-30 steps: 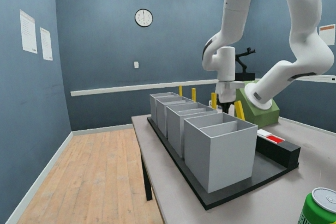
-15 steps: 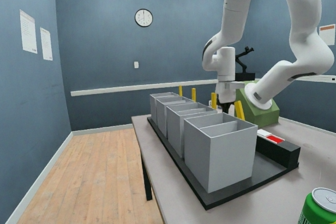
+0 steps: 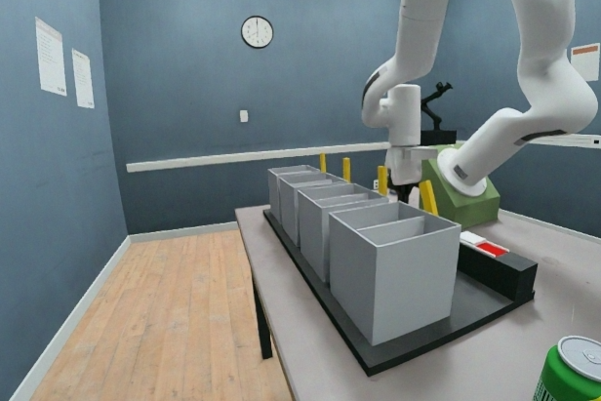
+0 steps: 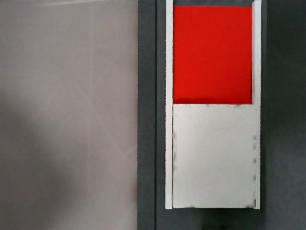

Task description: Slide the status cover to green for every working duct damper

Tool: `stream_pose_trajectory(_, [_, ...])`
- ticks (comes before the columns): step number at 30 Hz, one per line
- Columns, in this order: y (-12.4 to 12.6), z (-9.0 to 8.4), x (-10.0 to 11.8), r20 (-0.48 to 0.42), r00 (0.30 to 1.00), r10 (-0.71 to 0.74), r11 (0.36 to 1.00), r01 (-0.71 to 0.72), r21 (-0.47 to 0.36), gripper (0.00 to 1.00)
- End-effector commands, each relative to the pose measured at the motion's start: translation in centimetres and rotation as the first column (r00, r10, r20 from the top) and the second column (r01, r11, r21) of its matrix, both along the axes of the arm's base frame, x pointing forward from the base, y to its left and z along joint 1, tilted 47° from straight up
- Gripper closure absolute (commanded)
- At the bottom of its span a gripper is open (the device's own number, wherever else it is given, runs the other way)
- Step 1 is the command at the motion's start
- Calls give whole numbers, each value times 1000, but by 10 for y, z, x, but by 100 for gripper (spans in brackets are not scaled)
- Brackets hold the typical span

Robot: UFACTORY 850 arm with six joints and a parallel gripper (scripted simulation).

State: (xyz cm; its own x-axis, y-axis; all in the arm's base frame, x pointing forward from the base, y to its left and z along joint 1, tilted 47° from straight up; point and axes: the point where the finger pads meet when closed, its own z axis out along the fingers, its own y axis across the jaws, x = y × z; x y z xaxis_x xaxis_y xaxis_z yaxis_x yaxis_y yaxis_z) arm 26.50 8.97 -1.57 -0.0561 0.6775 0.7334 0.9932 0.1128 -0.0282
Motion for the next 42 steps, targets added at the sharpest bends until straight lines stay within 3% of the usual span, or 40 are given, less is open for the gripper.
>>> stream_pose_trajectory(1, [1,-2,0,1,1000,-1,1000,1,0,100])
stream_pose_trajectory(42, [7,-7,0,1,1000,-1,1000,1,0,100])
